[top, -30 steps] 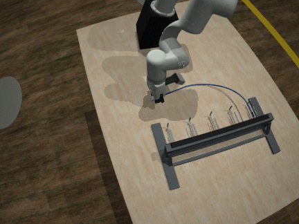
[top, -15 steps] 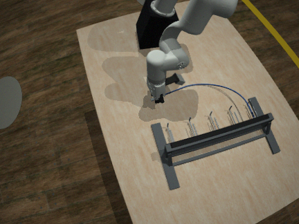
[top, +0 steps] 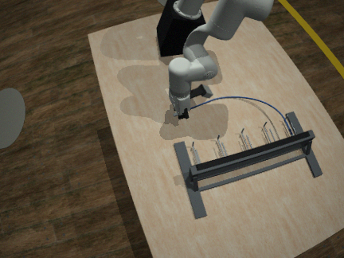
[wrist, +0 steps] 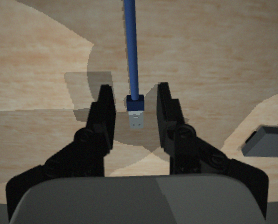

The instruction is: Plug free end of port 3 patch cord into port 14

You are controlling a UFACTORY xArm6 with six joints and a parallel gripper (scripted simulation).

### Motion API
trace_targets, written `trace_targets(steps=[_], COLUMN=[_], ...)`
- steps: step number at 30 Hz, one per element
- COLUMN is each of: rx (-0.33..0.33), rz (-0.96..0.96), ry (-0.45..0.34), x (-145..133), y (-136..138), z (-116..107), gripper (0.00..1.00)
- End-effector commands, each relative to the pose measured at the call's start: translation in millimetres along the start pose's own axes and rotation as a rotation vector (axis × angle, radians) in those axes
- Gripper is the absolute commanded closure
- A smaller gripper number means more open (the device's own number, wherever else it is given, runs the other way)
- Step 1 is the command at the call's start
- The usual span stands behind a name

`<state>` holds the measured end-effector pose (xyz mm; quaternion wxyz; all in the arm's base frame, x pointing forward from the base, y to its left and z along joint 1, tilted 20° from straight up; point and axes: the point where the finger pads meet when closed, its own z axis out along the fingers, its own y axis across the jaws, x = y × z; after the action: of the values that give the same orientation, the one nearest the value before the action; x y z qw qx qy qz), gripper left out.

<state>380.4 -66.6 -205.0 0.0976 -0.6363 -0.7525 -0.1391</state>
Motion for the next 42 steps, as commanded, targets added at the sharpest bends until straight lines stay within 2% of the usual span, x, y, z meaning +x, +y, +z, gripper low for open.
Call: trace_targets(steps=[1, 2, 42], rx=[-0.002, -0.002, 0.000], rz=[0.000, 0.000, 0.000], ry=[-0.002, -0.002, 0.000], x=[-0.6, -0.6, -0.2], y=[1.3, 1.3, 0.1], z=[-0.9, -0.9, -0.3], gripper=[0.62, 1.00, 1.00])
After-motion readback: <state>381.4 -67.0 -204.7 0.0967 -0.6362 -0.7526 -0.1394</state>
